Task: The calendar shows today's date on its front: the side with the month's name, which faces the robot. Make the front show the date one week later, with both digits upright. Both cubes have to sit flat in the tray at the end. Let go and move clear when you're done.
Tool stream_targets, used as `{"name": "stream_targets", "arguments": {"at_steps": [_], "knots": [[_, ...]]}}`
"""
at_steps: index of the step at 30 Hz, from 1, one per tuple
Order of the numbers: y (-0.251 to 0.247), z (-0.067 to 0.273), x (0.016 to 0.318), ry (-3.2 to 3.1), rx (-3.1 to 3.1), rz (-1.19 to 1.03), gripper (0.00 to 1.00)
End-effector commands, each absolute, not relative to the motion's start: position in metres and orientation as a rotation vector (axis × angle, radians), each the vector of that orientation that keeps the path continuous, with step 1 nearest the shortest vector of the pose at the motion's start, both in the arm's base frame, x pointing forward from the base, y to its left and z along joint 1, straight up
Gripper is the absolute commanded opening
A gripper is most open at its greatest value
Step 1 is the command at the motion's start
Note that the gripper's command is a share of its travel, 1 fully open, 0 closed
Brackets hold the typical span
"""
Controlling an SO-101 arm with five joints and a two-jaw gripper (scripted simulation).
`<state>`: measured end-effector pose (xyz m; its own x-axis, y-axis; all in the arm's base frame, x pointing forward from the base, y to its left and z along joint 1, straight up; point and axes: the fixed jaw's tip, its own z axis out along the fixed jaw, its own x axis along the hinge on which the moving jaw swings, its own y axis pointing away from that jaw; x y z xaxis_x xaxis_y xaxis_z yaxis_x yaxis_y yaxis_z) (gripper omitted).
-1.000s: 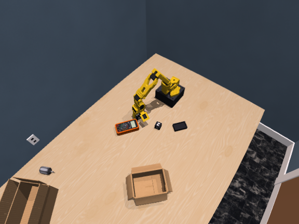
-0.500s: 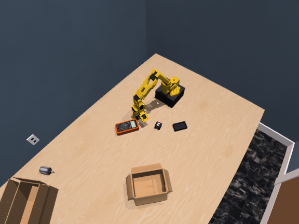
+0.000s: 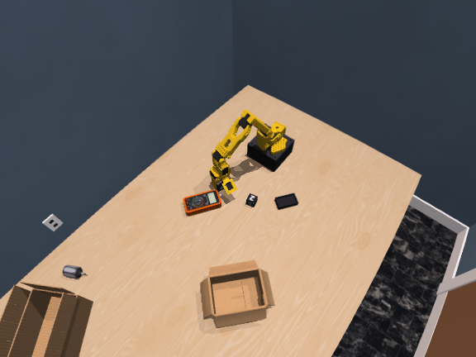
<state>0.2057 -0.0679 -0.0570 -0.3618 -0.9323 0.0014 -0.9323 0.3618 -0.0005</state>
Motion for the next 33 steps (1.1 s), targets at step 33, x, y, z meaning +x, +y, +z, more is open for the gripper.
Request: {"name": "stream_targets", "arguments": {"at_steps": [33], "knots": [[-0.07, -0.048, 0.205, -2.586, 1.77, -0.016, 0.0]]}}
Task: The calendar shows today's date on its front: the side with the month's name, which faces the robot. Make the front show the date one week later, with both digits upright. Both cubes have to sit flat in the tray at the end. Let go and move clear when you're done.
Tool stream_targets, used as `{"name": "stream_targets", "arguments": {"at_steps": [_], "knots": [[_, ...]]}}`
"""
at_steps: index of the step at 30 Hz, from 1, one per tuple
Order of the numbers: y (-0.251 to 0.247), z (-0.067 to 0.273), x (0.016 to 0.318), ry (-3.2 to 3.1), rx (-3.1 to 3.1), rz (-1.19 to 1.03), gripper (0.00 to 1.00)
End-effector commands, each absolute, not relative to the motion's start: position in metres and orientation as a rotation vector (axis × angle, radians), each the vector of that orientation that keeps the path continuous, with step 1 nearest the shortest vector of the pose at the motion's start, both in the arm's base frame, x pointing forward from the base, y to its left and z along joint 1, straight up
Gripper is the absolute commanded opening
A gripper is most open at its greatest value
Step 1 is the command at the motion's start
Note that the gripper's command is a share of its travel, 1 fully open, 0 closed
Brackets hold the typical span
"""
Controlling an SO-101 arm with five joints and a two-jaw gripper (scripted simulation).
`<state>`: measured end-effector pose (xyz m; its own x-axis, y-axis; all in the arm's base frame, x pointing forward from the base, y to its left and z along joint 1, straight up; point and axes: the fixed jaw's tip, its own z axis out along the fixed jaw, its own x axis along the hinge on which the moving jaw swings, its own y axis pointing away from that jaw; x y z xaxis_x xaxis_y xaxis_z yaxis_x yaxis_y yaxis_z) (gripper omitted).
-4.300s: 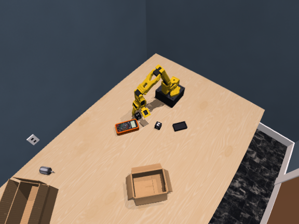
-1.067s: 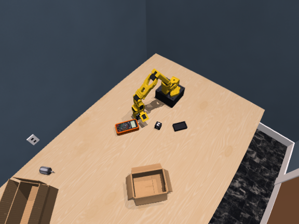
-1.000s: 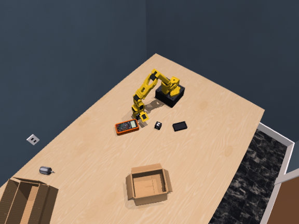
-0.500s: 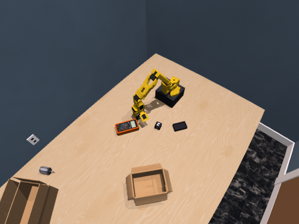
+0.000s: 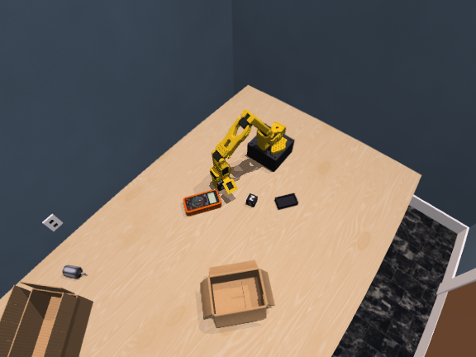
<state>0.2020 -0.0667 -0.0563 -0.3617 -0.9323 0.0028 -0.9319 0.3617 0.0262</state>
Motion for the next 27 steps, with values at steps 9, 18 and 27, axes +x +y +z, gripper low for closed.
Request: {"name": "stream_targets", "arguments": {"at_steps": [9, 18, 27], "knots": [[-0.07, -0.027, 0.206, -2.586, 1.77, -0.016, 0.0], [-0.07, -0.009, 0.205, -2.586, 1.77, -0.016, 0.0], [-0.07, -0.008, 0.205, -2.587, 1.769, -0.016, 0.0]]}}
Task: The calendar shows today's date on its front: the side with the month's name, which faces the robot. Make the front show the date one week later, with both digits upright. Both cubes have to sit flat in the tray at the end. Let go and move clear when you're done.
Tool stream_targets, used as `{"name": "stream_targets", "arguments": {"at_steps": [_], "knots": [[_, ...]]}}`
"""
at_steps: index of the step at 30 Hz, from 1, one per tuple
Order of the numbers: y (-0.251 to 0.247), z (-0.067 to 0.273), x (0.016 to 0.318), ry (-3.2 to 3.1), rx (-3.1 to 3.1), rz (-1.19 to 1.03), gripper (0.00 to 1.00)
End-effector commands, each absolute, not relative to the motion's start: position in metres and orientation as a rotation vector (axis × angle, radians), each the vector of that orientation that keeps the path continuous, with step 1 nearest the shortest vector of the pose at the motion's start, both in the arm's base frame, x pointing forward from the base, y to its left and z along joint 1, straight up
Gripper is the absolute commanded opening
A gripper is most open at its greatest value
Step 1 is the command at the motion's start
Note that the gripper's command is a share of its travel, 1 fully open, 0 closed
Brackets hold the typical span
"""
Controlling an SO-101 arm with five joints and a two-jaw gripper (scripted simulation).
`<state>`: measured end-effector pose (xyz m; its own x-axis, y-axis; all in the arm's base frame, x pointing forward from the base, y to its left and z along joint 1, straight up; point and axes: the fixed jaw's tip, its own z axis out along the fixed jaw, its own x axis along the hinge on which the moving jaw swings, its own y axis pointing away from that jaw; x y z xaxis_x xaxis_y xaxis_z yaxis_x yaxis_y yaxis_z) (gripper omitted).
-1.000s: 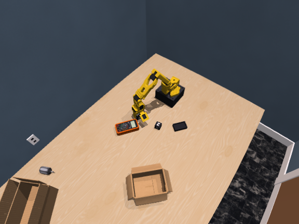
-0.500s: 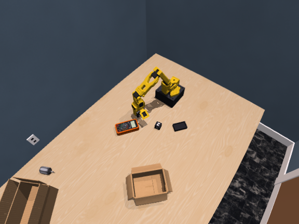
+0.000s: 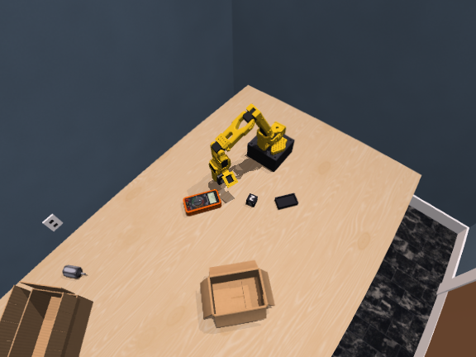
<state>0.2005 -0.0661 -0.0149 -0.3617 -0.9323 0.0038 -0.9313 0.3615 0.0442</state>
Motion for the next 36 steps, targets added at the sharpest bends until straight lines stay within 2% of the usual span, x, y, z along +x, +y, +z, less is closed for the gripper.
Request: {"name": "stream_targets", "arguments": {"at_steps": [1, 17, 36], "knots": [[-0.07, -0.008, 0.205, -2.588, 1.768, -0.016, 0.0], [-0.061, -0.009, 0.207, -2.685, 1.614, -0.015, 0.0], [-0.029, -0.013, 0.211, -2.968, 0.995, -0.009, 0.0]]}}
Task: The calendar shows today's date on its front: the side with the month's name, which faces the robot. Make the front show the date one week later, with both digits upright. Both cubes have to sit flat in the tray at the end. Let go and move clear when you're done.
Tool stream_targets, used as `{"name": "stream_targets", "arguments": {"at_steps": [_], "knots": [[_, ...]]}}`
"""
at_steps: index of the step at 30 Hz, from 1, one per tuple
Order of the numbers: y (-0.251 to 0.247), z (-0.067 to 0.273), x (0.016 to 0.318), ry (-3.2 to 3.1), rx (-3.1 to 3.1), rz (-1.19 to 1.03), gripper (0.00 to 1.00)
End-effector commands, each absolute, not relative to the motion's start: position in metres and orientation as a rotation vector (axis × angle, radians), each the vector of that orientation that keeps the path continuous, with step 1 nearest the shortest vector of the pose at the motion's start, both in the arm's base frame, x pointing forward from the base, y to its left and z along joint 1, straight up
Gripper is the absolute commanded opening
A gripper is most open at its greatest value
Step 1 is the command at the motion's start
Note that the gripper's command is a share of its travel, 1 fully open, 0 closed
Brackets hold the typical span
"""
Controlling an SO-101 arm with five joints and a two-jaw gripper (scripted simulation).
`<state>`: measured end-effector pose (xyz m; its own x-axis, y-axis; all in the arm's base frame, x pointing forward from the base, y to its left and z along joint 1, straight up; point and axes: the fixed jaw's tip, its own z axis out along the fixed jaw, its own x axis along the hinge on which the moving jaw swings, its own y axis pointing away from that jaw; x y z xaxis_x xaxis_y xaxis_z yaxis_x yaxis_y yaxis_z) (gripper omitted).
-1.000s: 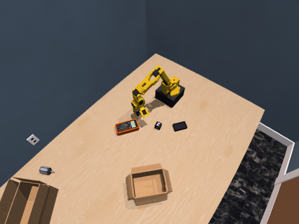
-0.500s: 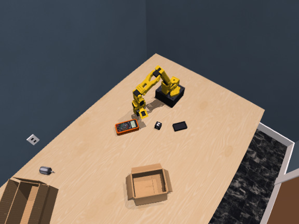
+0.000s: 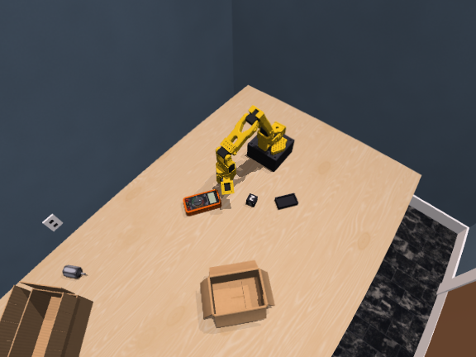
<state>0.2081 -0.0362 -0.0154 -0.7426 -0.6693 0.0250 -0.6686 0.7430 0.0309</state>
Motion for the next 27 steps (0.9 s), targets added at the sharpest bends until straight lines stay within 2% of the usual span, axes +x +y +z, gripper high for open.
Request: {"name": "stream_targets", "arguments": {"at_steps": [1, 27], "knots": [[-0.026, -0.013, 0.211, -2.983, 0.948, -0.009, 0.0], [0.015, -0.018, 0.211, -3.128, 0.014, 0.001, 0.0]]}}
